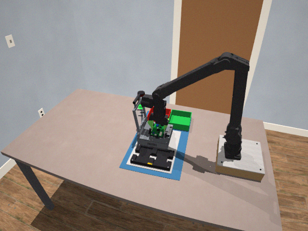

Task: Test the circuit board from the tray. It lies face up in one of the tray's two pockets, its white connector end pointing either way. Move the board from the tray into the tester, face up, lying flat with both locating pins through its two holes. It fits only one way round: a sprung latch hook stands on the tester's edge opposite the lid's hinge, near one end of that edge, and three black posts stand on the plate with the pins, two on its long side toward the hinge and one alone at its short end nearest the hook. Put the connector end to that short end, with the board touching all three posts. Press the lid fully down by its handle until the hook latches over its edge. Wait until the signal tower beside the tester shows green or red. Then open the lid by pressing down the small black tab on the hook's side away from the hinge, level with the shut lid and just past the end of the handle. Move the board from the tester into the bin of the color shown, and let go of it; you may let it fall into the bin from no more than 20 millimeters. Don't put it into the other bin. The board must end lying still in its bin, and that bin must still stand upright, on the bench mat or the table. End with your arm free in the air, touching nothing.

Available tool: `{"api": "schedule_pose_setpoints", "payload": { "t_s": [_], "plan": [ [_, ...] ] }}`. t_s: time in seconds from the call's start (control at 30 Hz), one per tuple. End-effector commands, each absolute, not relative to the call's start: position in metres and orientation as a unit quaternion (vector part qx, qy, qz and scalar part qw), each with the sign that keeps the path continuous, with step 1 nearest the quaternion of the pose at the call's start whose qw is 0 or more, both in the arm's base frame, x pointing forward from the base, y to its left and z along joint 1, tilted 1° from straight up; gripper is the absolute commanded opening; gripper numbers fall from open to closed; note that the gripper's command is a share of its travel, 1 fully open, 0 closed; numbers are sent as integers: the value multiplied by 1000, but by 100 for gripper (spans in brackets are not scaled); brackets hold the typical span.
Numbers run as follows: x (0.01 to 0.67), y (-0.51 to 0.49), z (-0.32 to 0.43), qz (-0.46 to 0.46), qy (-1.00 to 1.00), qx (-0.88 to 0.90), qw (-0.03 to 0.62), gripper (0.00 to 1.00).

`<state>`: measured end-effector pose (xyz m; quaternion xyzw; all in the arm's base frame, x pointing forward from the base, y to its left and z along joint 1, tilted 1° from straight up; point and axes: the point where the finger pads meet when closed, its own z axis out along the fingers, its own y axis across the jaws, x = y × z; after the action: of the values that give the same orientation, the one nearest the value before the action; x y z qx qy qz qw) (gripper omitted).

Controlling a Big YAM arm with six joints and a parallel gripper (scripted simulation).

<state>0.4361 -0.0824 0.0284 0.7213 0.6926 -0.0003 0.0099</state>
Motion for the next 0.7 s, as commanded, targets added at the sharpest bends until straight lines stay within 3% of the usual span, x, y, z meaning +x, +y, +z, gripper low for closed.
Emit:
{"api": "schedule_pose_setpoints", "payload": {
  "t_s": [0.0, 0.67],
  "plan": [
    [439, -89, 26, 3, 690, 723, 15, 72],
    [442, -89, 40, 7, 690, 723, 20, 72]
  ]
}}
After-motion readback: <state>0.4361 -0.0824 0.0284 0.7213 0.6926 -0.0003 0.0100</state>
